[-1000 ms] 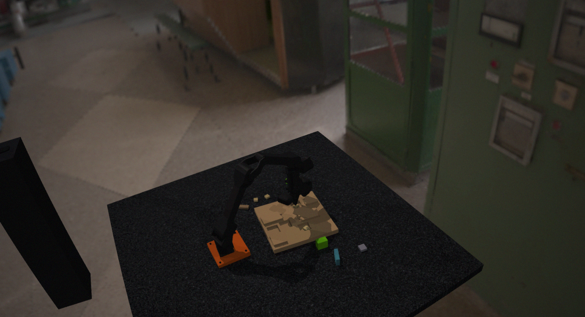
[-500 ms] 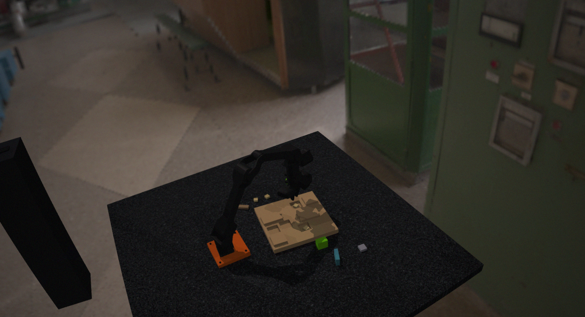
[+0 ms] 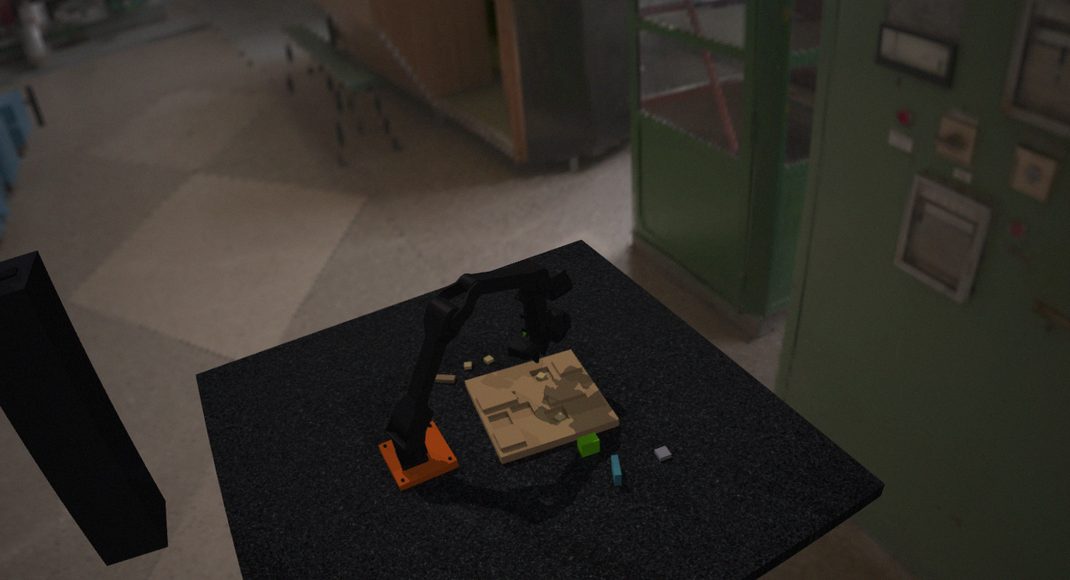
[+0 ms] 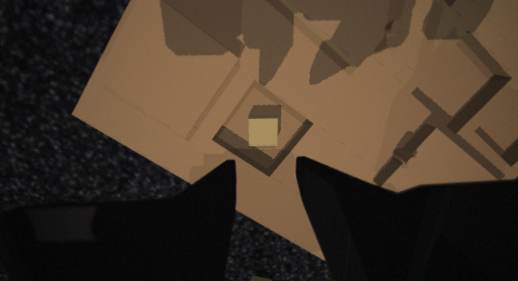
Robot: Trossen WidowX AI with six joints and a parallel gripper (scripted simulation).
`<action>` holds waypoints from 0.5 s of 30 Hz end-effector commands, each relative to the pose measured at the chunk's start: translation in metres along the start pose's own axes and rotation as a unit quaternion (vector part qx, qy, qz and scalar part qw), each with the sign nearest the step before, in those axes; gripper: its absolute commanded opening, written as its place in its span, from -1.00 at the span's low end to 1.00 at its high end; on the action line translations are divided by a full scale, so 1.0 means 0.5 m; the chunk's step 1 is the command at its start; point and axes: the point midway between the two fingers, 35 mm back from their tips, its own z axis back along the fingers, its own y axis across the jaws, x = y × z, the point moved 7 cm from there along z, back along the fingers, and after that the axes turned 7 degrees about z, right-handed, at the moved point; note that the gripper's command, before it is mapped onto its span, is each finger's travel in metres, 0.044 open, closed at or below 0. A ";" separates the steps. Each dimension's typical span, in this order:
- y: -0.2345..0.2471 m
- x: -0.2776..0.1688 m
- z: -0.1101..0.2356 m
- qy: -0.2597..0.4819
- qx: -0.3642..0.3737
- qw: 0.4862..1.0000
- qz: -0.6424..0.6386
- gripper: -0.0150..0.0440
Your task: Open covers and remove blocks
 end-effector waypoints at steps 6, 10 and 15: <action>-0.003 0.001 -0.048 0.000 -0.005 1.000 0.003 0.00; -0.003 0.001 -0.052 0.000 -0.005 1.000 0.003 0.00; -0.003 0.001 -0.052 0.000 -0.005 1.000 0.010 0.00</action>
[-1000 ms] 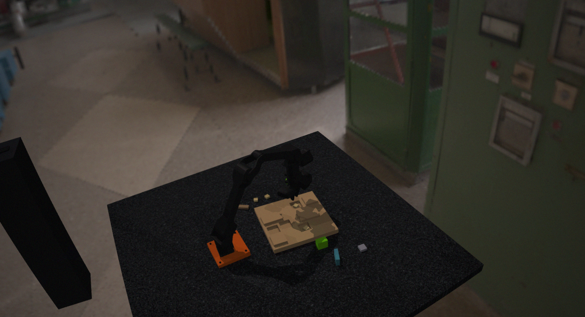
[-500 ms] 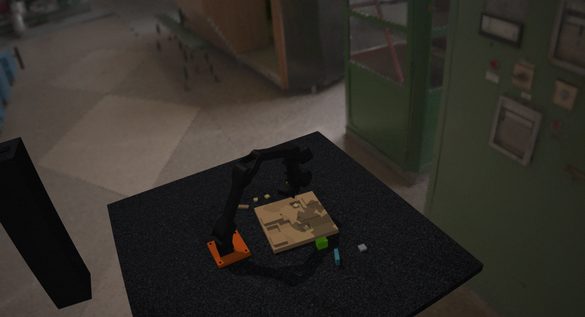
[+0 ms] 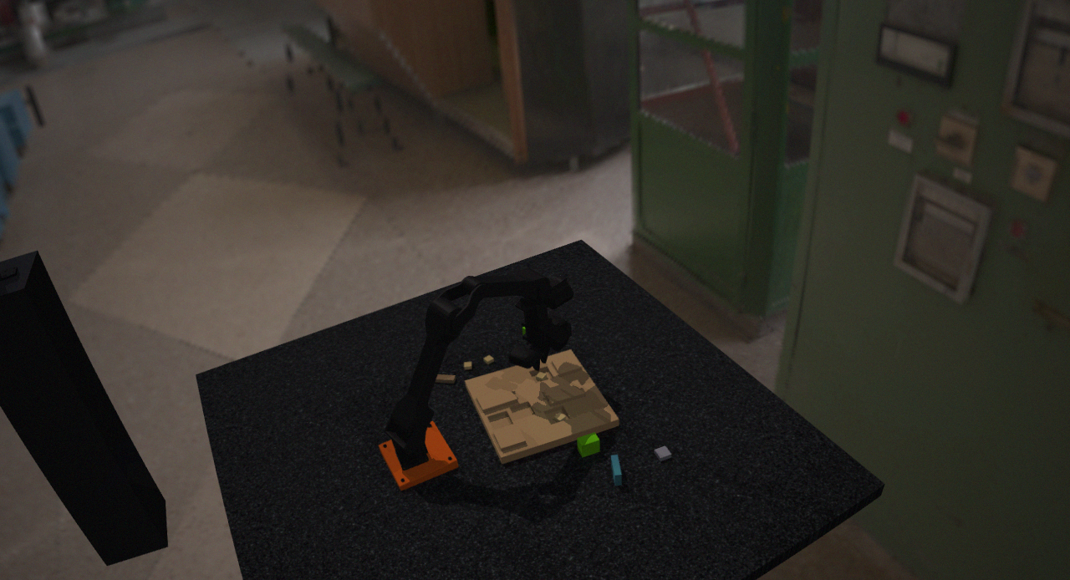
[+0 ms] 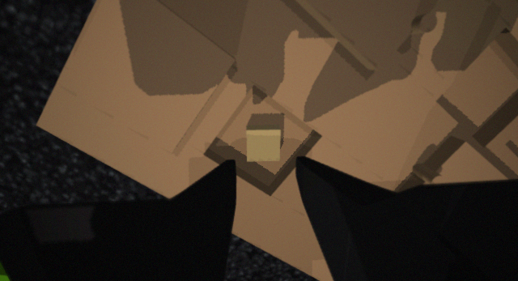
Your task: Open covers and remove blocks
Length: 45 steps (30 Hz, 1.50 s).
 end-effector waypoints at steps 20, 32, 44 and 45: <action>-0.002 0.000 -0.004 -0.001 -0.002 0.988 0.152 0.00; -0.002 0.000 -0.004 -0.001 -0.002 0.971 0.239 0.00; -0.002 0.000 -0.004 -0.001 -0.002 0.946 0.325 0.00; -0.002 0.000 -0.004 -0.001 -0.002 0.943 0.332 0.00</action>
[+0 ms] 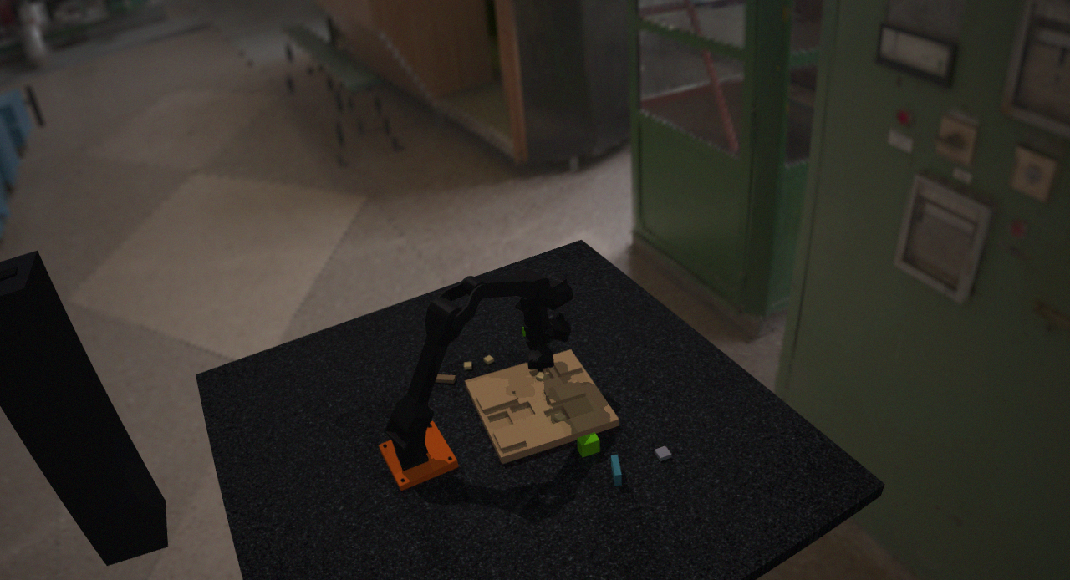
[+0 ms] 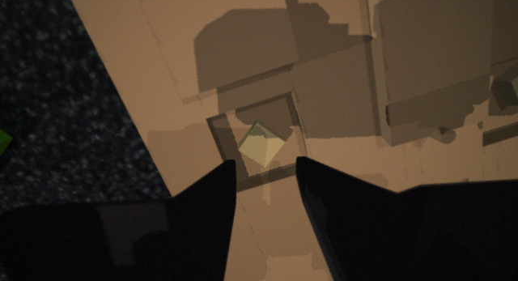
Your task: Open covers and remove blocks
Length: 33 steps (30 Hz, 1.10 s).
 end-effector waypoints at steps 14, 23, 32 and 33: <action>-0.001 0.001 0.000 -0.001 -0.002 0.992 0.129 0.00; -0.001 0.001 0.000 -0.001 -0.002 0.981 0.195 0.00; -0.001 0.001 0.000 -0.001 -0.002 0.965 0.261 0.00; -0.001 0.001 0.000 -0.001 -0.002 0.963 0.268 0.00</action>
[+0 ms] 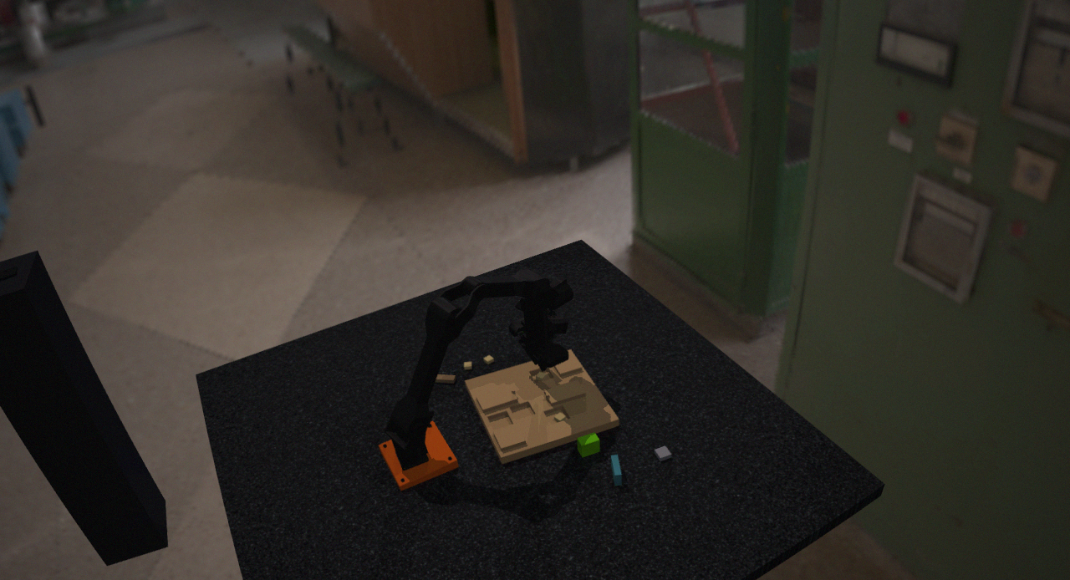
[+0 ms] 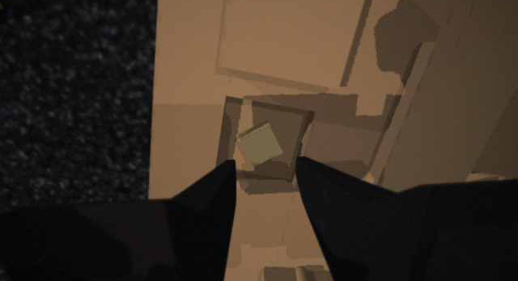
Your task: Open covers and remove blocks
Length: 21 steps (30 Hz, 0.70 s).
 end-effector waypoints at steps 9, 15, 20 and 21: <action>-0.001 0.000 0.000 0.000 -0.002 0.996 0.092 0.00; -0.001 0.001 0.000 0.000 -0.002 0.991 0.137 0.00; -0.001 0.001 0.000 0.000 -0.002 0.985 0.174 0.00; -0.001 0.001 0.000 0.000 -0.002 0.984 0.181 0.00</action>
